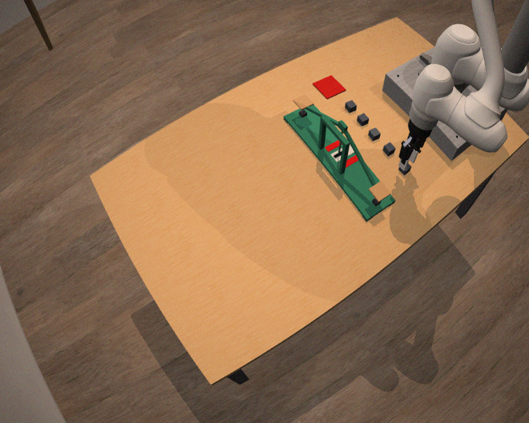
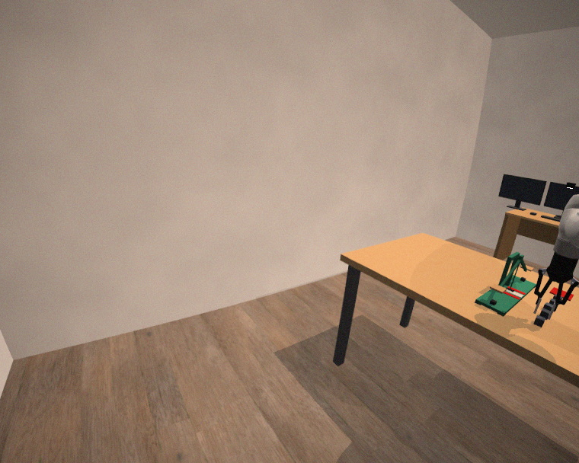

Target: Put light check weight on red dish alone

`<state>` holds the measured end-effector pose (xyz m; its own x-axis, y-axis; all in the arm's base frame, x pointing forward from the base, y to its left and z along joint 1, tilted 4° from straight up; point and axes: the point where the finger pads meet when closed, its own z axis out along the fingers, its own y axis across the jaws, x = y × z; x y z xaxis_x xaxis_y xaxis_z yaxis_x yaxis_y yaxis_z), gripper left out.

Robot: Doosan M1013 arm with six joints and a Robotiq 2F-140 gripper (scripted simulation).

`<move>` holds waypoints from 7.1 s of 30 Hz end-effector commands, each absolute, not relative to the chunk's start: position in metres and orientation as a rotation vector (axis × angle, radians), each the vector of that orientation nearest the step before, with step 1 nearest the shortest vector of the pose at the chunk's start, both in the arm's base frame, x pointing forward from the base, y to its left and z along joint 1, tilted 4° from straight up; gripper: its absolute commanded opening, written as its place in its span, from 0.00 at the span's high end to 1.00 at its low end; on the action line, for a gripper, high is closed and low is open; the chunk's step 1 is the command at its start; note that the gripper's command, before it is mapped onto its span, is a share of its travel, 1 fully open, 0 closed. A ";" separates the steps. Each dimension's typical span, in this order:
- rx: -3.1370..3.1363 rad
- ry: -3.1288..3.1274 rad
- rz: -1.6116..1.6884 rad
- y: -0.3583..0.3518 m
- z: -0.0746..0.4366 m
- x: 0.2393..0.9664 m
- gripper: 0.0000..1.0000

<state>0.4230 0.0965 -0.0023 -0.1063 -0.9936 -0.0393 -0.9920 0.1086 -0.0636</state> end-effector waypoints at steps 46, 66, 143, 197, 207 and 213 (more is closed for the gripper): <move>-2.046 2.286 -0.029 0.097 -0.006 0.421 0.65; -2.046 2.286 -0.029 0.097 -0.006 0.421 0.65; -2.046 2.286 -0.029 0.098 -0.041 0.423 0.65; -2.046 2.286 -0.029 0.096 0.017 0.419 0.76; -2.046 2.286 -0.029 0.095 0.028 0.419 0.76; -2.046 2.286 -0.029 0.095 0.028 0.419 0.76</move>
<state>0.4176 0.0973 0.0248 -0.1070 -0.9932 -0.0450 -0.9919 0.1098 -0.0634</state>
